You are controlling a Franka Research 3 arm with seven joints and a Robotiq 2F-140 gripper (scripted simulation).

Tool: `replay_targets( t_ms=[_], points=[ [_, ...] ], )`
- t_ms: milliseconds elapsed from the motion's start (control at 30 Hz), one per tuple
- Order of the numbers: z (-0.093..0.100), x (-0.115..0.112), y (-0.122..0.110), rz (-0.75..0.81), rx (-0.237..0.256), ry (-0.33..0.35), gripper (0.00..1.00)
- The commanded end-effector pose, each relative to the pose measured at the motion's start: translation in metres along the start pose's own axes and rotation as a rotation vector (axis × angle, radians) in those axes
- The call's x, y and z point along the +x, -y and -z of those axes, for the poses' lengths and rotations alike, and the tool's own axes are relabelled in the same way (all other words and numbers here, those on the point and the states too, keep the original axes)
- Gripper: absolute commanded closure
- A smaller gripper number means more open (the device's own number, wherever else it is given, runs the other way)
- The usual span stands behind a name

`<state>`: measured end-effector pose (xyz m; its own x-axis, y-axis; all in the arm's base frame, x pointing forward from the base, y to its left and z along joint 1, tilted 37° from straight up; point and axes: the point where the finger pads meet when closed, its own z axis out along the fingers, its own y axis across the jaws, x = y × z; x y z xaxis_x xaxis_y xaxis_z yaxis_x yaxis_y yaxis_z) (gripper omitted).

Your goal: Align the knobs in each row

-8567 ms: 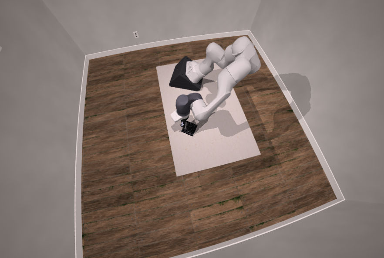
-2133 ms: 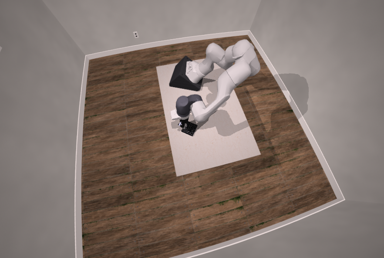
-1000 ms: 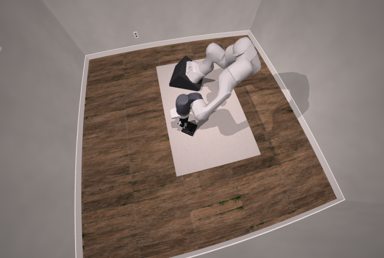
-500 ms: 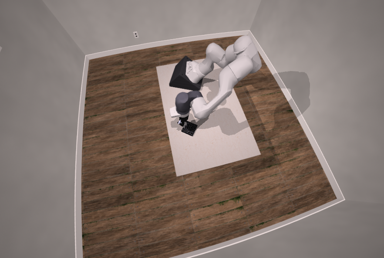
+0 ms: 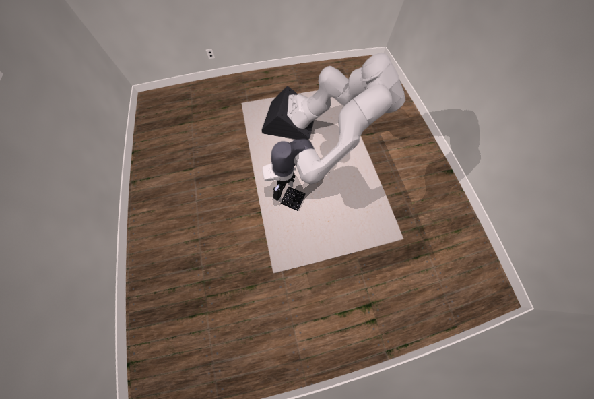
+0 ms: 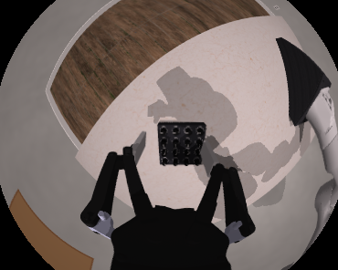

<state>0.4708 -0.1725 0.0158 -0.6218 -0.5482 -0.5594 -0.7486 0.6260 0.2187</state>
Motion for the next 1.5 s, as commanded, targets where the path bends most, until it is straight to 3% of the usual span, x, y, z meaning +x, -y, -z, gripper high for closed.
replay_targets(
  t_ms=[0, 467, 700, 1467],
  points=[
    [0.007, 0.0, -0.001, -0.01, -0.005, 0.001, 0.0],
    [0.083, 0.0, -0.001, -0.01, -0.005, 0.001, 0.0],
    [0.092, 0.0, -0.001, -0.01, -0.005, 0.001, 0.0],
    [0.093, 0.0, -0.001, -0.01, -0.005, 0.001, 0.0]
  ],
)
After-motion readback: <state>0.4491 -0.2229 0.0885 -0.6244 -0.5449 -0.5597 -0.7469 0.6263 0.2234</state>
